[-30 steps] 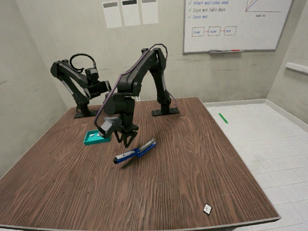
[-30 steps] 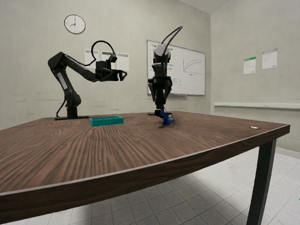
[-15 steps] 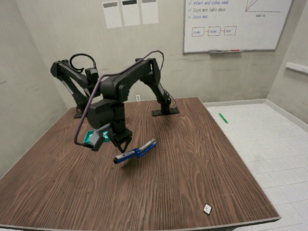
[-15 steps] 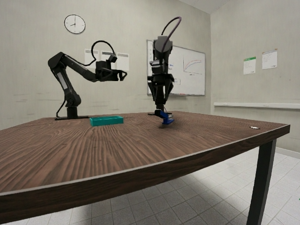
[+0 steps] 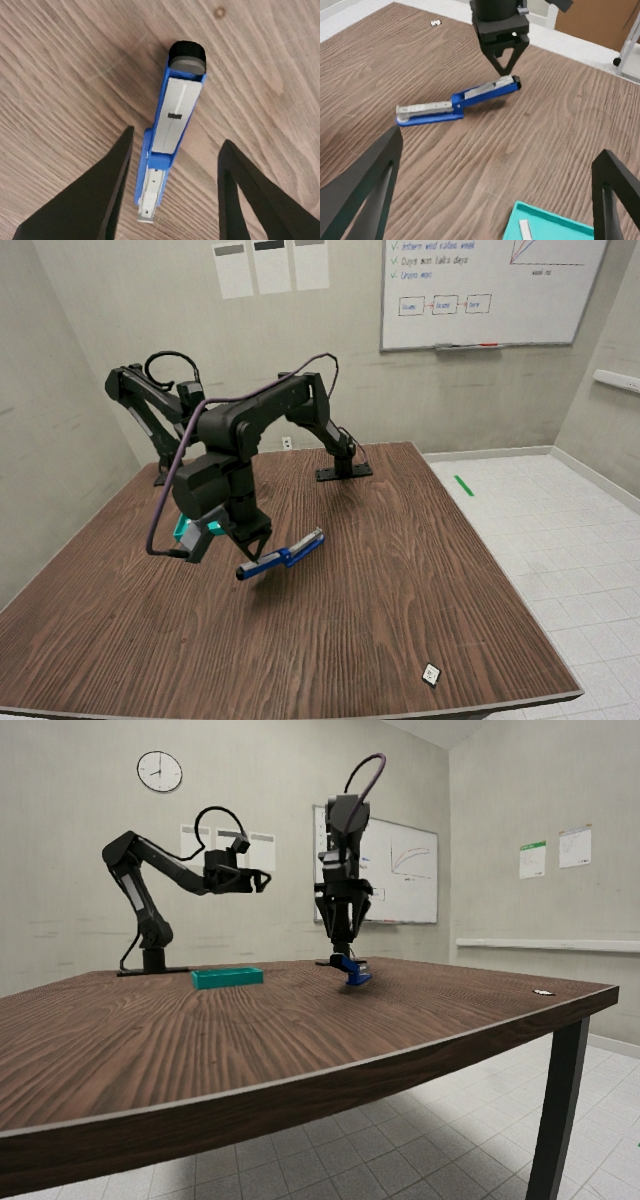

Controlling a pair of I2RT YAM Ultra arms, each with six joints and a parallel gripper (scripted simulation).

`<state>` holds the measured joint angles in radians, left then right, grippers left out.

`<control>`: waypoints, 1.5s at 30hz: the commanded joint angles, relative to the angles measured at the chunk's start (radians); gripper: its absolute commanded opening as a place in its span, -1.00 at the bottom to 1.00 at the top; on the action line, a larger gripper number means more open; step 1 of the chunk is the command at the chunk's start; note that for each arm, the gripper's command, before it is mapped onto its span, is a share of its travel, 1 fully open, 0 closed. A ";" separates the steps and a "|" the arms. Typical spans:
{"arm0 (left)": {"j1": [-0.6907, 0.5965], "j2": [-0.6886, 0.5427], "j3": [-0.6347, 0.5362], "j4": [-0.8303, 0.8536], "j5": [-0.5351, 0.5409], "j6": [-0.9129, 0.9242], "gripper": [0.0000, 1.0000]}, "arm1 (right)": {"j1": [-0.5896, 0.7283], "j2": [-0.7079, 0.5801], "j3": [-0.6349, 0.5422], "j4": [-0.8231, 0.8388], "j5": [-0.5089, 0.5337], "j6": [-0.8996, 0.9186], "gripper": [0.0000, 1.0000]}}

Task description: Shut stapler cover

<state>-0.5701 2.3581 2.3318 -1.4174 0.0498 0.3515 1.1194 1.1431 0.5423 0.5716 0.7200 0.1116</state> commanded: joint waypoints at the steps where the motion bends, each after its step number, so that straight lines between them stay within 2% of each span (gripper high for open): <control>1: -0.011 -0.026 -0.008 -0.001 -0.005 0.001 0.00 | 0.005 0.009 0.034 0.012 0.012 0.001 1.00; 45: -0.017 -0.010 -0.224 0.234 -0.005 -0.012 0.00 | 0.005 0.009 0.034 0.012 0.012 0.001 1.00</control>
<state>-0.5762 2.3581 2.1147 -1.2152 0.0486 0.3485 1.1194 1.1431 0.5423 0.5716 0.7204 0.1116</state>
